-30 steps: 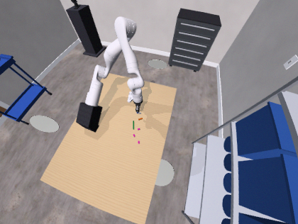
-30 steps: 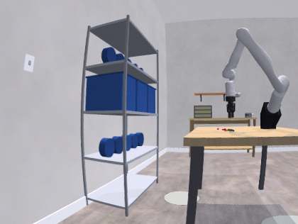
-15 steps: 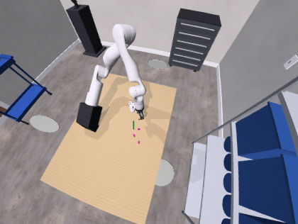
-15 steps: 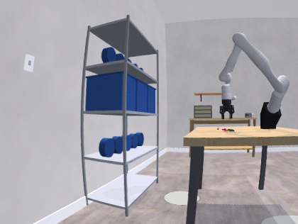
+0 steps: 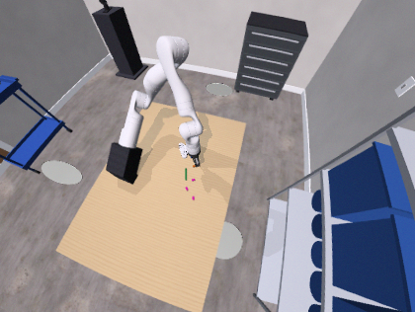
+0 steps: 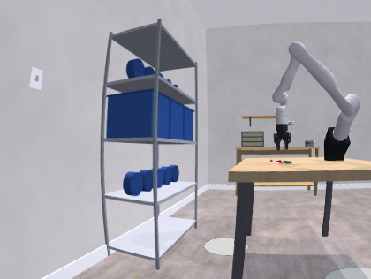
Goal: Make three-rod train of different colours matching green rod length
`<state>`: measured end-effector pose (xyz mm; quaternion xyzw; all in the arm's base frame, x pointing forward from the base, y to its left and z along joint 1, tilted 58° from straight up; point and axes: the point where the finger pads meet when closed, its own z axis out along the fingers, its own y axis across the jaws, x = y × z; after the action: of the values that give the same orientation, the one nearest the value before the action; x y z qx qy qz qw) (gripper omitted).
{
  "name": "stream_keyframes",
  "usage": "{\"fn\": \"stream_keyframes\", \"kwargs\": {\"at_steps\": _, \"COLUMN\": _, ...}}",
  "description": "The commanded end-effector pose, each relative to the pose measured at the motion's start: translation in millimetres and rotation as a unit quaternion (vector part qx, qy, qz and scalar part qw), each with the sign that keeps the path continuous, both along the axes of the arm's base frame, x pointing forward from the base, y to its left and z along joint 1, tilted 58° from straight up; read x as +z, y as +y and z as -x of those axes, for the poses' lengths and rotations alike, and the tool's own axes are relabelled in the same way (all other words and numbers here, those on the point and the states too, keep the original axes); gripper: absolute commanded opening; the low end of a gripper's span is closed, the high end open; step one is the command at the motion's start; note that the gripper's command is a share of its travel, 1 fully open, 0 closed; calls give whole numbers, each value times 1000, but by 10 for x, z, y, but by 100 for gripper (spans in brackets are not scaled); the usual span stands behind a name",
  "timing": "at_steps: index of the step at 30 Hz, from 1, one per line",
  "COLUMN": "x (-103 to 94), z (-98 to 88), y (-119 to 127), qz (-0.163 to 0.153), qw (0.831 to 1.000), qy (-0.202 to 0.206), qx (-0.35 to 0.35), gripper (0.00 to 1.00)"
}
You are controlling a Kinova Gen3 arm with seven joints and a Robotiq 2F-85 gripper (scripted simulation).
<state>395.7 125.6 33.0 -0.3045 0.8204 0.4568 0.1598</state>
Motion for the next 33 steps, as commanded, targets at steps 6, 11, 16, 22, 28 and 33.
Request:
{"fn": "stream_keyframes", "kwargs": {"at_steps": 6, "x": 0, "z": -4, "y": -7, "qz": 0, "qw": 1000, "qy": 0, "qx": -1, "gripper": 24}}
{"fn": "stream_keyframes", "kwargs": {"at_steps": 11, "x": 0, "z": -4, "y": -7, "qz": 0, "qw": 1000, "qy": 0, "qx": -1, "gripper": 24}}
{"fn": "stream_keyframes", "kwargs": {"at_steps": 16, "x": 0, "z": -4, "y": -7, "qz": 0, "qw": 1000, "qy": 0, "qx": -1, "gripper": 24}}
{"fn": "stream_keyframes", "kwargs": {"at_steps": 22, "x": 0, "z": -4, "y": -7, "qz": 0, "qw": 1000, "qy": 0, "qx": -1, "gripper": 24}}
{"fn": "stream_keyframes", "kwargs": {"at_steps": 28, "x": -6, "z": -4, "y": 3, "qz": 0, "qw": 1000, "qy": 0, "qx": 0, "gripper": 24}}
{"fn": "stream_keyframes", "kwargs": {"at_steps": 33, "x": -16, "z": -3, "y": 18, "qz": 0, "qw": 1000, "qy": 0, "qx": 0, "gripper": 24}}
